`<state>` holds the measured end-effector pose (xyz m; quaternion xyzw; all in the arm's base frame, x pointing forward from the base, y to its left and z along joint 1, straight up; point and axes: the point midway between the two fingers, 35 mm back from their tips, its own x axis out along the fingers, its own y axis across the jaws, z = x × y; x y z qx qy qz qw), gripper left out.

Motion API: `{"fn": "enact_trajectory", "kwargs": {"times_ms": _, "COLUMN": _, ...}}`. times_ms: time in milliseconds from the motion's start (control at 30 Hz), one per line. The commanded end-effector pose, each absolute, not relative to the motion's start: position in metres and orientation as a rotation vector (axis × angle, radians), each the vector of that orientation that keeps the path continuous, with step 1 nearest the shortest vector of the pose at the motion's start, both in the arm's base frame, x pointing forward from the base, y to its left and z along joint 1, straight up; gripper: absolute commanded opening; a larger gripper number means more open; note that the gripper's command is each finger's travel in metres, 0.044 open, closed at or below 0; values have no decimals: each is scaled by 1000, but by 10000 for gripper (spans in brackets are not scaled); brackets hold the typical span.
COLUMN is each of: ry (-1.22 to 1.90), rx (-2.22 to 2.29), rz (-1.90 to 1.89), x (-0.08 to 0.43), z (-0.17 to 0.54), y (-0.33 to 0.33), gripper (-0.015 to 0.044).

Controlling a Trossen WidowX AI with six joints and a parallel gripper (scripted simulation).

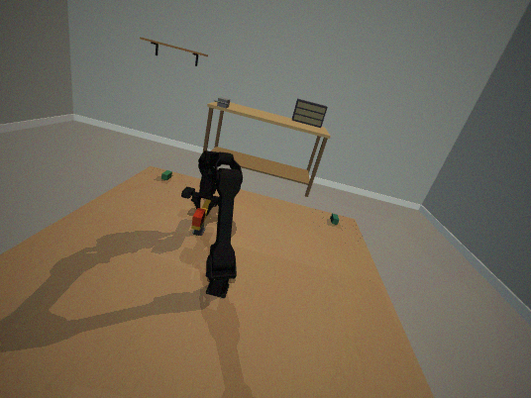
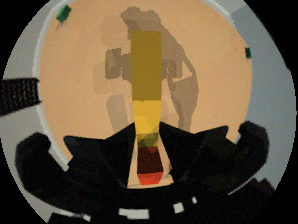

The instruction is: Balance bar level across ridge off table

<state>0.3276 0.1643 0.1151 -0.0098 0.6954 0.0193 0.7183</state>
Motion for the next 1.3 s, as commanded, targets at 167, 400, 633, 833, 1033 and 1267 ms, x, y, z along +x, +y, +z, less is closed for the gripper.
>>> {"fn": "enact_trajectory", "kwargs": {"times_ms": 167, "ry": 1537, "rx": -18, "rz": 43, "x": 328, "z": 114, "y": 165, "gripper": 0}}
{"fn": "enact_trajectory", "kwargs": {"times_ms": 400, "ry": 1537, "rx": -18, "rz": 43, "x": 328, "z": 114, "y": 165, "gripper": 0}}
{"fn": "enact_trajectory", "kwargs": {"times_ms": 633, "ry": 1537, "rx": -18, "rz": 43, "x": 328, "z": 113, "y": 165, "gripper": 0}}
{"fn": "enact_trajectory", "kwargs": {"times_ms": 833, "ry": 1537, "rx": -18, "rz": 43, "x": 328, "z": 113, "y": 165, "gripper": 0}}
{"fn": "enact_trajectory", "kwargs": {"times_ms": 1033, "ry": 1537, "rx": -18, "rz": 43, "x": 328, "z": 112, "y": 164, "gripper": 0}}
{"fn": "enact_trajectory", "kwargs": {"times_ms": 1267, "ry": 1537, "rx": -18, "rz": 43, "x": 328, "z": 112, "y": 164, "gripper": 0}}
